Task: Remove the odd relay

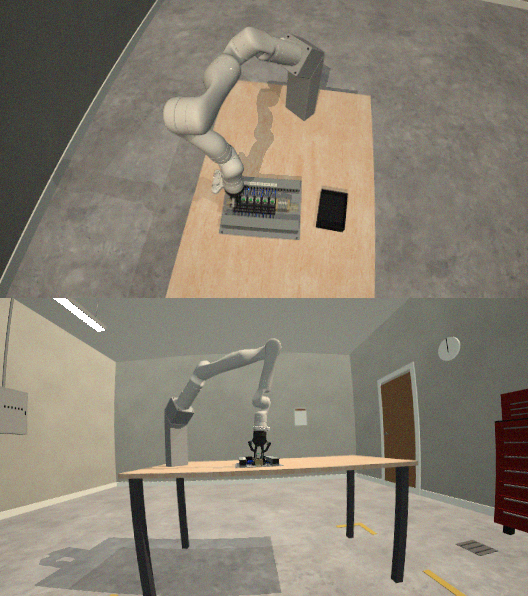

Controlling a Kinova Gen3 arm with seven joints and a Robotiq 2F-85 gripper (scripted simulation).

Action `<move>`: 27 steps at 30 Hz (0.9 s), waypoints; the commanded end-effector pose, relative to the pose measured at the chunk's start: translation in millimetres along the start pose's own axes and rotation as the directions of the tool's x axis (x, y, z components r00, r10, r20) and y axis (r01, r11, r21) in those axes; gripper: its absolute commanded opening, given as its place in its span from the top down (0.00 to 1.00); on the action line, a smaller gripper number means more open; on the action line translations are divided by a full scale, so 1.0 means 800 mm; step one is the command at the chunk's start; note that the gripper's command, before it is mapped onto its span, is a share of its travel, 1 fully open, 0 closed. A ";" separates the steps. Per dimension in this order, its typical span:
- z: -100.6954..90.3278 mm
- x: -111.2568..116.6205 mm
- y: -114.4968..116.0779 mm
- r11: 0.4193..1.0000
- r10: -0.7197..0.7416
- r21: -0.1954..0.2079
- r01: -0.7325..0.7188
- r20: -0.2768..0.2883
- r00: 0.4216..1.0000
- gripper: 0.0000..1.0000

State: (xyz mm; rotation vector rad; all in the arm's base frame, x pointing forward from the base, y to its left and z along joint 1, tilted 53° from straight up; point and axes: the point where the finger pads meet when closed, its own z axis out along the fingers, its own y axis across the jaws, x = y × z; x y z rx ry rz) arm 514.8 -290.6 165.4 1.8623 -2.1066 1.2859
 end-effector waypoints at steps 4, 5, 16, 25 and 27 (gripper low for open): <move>-0.001 -0.002 -0.004 1.000 -0.006 -0.014 0.006 0.001 1.000 1.00; -0.002 -0.002 -0.004 1.000 -0.006 -0.016 0.006 0.001 1.000 1.00; -0.002 -0.002 -0.004 1.000 -0.006 -0.019 0.006 0.001 1.000 1.00; -0.002 -0.002 -0.005 1.000 -0.006 -0.020 0.006 0.001 1.000 1.00; -0.002 -0.002 -0.005 1.000 -0.006 -0.020 0.006 0.001 1.000 1.00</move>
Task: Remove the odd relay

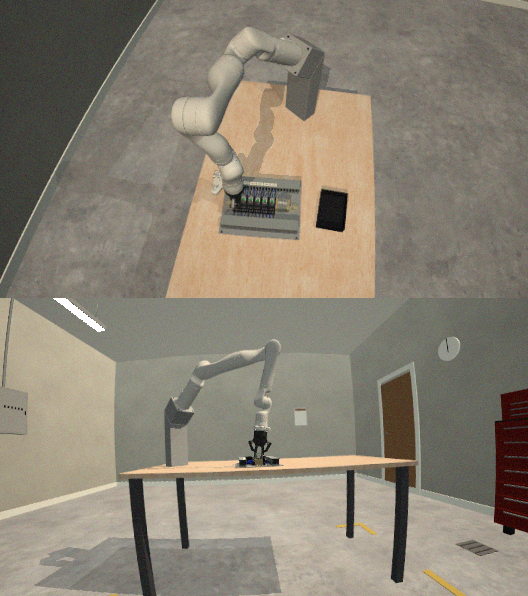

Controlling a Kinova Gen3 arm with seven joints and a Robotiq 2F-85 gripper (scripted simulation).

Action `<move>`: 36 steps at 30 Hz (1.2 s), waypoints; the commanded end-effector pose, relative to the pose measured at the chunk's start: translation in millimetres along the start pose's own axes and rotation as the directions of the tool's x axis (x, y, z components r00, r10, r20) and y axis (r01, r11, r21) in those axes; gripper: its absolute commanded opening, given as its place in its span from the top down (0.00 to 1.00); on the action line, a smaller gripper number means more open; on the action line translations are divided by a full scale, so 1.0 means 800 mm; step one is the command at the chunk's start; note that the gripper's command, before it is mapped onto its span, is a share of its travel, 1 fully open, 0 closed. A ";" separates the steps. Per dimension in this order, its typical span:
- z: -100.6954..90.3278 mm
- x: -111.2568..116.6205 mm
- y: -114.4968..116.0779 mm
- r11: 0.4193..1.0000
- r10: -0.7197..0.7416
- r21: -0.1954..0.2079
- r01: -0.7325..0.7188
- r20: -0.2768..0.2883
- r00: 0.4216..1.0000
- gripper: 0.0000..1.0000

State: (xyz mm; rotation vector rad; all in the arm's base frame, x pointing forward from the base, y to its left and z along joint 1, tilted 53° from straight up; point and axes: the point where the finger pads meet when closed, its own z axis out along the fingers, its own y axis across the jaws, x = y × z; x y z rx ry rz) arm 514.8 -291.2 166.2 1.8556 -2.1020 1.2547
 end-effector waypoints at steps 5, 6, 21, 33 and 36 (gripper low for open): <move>-0.001 -0.003 -0.003 1.000 0.002 0.007 -0.002 0.004 1.000 1.00; -0.001 -0.002 -0.003 1.000 0.002 0.010 -0.002 0.004 1.000 1.00; -0.002 -0.003 -0.003 0.999 0.004 0.044 -0.004 0.005 1.000 1.00; -0.002 -0.003 -0.002 0.997 0.004 0.071 -0.004 0.004 1.000 1.00; -0.002 -0.003 -0.002 0.997 0.004 0.072 -0.004 0.004 1.000 1.00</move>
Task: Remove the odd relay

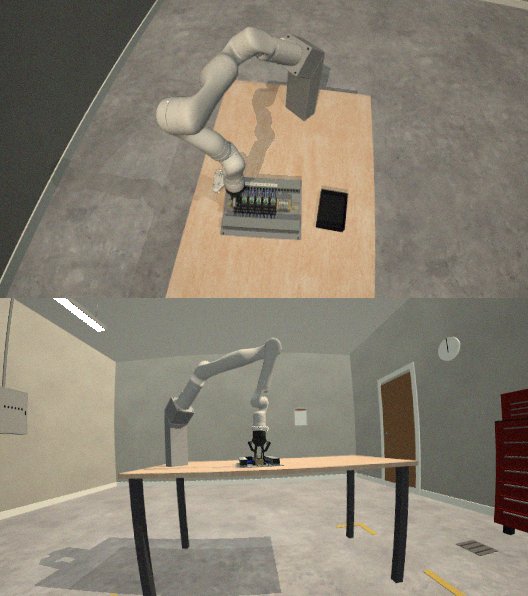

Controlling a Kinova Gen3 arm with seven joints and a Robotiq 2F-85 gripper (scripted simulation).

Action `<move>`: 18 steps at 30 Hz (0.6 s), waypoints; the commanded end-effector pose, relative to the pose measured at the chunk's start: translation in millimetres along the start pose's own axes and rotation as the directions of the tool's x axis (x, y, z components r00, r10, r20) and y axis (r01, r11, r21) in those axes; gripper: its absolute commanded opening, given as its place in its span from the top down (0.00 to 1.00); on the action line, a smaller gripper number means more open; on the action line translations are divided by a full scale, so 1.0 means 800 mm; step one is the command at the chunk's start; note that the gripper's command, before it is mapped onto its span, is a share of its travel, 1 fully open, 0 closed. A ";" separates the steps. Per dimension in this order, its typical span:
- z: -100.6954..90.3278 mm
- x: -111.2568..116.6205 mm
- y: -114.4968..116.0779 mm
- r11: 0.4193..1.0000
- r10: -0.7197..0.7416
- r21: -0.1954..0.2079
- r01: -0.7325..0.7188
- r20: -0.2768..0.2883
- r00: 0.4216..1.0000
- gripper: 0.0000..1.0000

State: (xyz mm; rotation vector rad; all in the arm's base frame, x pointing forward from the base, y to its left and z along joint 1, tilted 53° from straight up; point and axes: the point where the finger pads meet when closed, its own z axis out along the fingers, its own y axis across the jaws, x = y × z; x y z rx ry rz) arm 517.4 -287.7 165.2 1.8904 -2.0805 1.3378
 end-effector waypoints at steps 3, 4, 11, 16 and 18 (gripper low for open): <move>-0.001 0.002 0.001 1.000 0.009 0.006 -0.009 -0.001 1.000 1.00; -0.001 0.002 0.001 1.000 0.009 0.009 -0.009 -0.001 1.000 1.00; -0.002 0.002 0.001 1.000 0.008 0.030 -0.008 -0.001 1.000 1.00; -0.002 0.002 0.001 0.999 0.008 0.032 -0.008 -0.001 1.000 1.00; -0.002 0.002 0.002 0.999 0.008 0.035 -0.008 -0.001 1.000 1.00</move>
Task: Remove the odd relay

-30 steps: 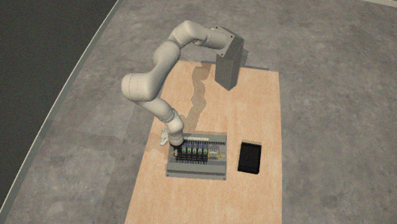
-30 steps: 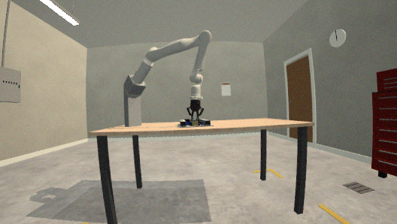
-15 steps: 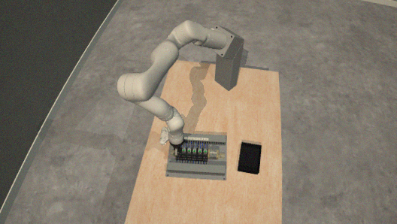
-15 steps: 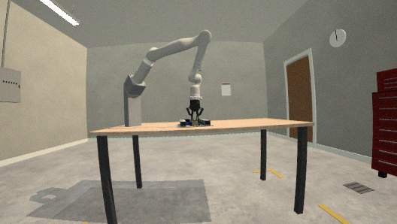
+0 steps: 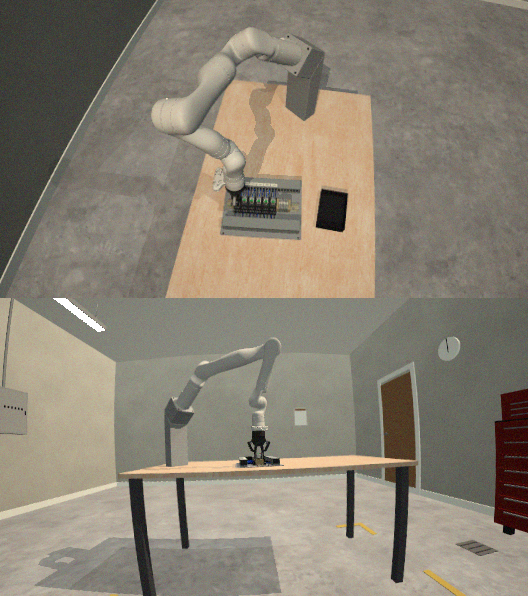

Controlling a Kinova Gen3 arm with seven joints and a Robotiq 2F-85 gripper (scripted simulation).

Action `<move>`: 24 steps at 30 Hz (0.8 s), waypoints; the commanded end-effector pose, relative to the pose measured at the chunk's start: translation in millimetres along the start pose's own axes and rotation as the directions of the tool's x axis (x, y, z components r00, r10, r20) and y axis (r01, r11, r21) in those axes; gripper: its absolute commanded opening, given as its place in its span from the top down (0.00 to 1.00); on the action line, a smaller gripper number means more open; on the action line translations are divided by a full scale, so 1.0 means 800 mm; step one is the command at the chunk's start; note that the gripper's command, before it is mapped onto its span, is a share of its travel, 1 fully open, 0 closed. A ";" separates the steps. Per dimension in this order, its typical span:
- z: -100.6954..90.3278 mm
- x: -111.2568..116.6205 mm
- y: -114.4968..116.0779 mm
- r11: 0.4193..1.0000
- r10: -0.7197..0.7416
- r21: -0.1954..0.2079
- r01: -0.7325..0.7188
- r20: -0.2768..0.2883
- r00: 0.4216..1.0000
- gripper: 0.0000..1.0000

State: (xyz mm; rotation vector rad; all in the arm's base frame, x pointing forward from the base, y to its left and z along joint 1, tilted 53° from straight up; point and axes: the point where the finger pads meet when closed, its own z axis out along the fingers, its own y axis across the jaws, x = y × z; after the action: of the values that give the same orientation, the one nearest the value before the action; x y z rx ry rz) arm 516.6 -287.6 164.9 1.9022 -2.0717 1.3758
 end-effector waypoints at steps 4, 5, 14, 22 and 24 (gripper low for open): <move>-0.001 0.003 0.001 1.000 0.008 0.011 -0.008 -0.002 1.000 1.00; -0.001 0.003 0.001 1.000 0.008 0.014 -0.008 -0.002 1.000 1.00; -0.002 0.002 0.001 0.999 0.009 0.031 -0.008 -0.001 1.000 1.00; -0.002 0.003 0.002 0.999 0.008 0.043 -0.008 -0.002 1.000 1.00; -0.002 0.002 0.002 0.999 0.008 0.050 -0.008 -0.002 1.000 1.00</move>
State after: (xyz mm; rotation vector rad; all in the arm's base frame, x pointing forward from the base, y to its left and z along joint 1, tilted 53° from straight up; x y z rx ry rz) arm 515.6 -287.6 164.4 1.9168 -2.0589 1.4278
